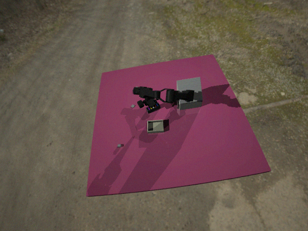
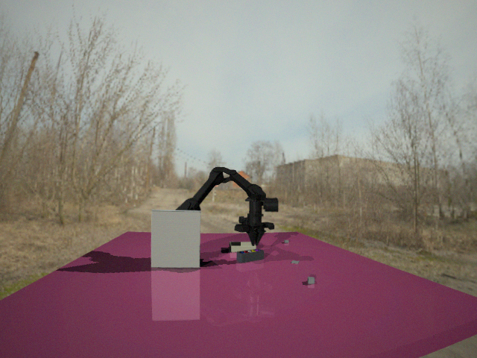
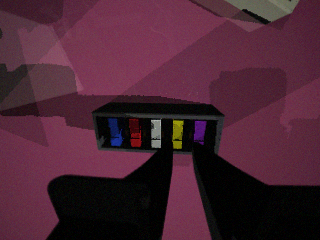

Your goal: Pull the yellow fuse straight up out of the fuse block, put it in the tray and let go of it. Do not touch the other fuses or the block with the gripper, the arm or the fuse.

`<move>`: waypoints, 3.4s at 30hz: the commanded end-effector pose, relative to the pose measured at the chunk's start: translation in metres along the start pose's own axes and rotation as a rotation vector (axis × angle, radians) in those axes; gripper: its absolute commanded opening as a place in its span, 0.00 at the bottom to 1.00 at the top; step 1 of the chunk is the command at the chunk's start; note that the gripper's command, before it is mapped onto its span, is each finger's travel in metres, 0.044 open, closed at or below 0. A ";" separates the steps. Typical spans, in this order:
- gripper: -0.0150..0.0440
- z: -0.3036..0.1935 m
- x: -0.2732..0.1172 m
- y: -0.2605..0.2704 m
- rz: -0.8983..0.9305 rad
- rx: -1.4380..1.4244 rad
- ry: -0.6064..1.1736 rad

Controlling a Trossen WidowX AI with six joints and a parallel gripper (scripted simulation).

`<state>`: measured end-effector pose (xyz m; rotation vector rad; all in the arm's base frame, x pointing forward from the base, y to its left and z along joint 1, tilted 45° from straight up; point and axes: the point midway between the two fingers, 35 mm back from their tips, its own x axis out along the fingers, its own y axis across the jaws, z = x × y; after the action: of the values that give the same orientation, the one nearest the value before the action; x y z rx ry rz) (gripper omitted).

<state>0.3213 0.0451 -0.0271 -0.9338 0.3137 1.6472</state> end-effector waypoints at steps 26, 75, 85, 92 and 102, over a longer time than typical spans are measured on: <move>0.38 -0.001 0.020 0.003 0.003 0.010 -0.006; 0.25 -0.002 0.019 0.002 0.005 0.007 -0.002; 0.25 -0.002 0.014 0.002 0.005 0.007 -0.002; 0.25 -0.002 0.010 0.002 0.005 0.008 -0.002; 0.25 -0.002 0.005 0.002 0.005 0.008 -0.003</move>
<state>0.3182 0.0499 -0.0360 -0.9124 0.3229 1.6542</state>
